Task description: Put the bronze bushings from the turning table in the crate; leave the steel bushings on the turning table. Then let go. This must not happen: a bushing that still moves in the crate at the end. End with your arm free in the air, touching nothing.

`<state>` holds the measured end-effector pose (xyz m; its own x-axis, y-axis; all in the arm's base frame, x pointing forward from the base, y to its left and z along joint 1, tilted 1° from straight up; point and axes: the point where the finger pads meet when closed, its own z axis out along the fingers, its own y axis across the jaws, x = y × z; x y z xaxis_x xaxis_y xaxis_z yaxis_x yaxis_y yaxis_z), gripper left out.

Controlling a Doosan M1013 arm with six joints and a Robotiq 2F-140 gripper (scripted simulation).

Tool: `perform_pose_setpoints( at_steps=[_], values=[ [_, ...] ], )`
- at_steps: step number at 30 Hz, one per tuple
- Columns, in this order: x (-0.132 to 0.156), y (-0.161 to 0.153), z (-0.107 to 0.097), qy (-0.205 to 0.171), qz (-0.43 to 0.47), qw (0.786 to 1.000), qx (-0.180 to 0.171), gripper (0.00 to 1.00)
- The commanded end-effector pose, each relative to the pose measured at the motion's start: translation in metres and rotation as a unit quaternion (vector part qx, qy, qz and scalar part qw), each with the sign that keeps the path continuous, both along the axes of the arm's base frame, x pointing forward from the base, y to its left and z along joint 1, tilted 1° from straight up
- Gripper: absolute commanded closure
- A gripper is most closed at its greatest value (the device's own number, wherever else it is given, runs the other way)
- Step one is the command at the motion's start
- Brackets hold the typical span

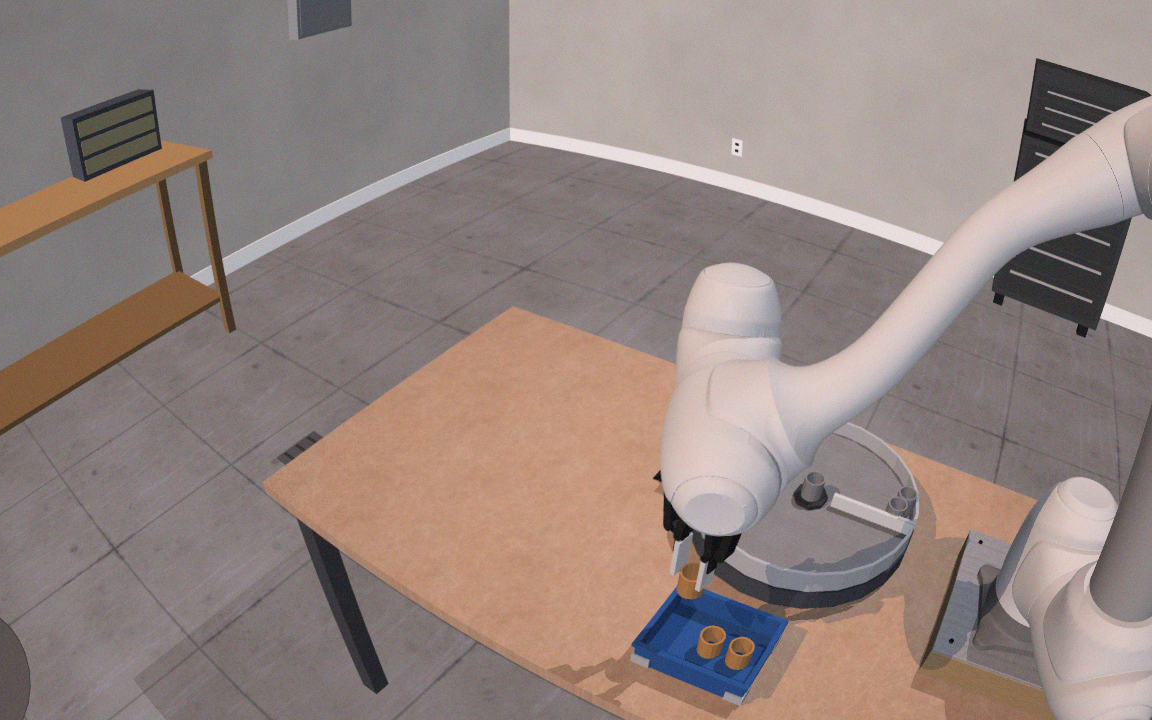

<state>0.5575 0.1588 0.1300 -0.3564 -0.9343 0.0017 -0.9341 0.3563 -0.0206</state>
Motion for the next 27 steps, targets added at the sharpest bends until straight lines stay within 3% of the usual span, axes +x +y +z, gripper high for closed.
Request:
perform_pose_setpoints(
  at_steps=[1, 19, 27],
  values=[
    [0.0, 0.0, 0.0, 0.0, 0.0, 1.0, 0.0, 1.0],
    [0.0, 0.0, 0.0, 0.0, 0.0, 1.0, 0.0, 1.0],
    [0.0, 0.0, -0.019, 0.0, 0.0, 1.0, 0.0, 1.0]
  ],
)
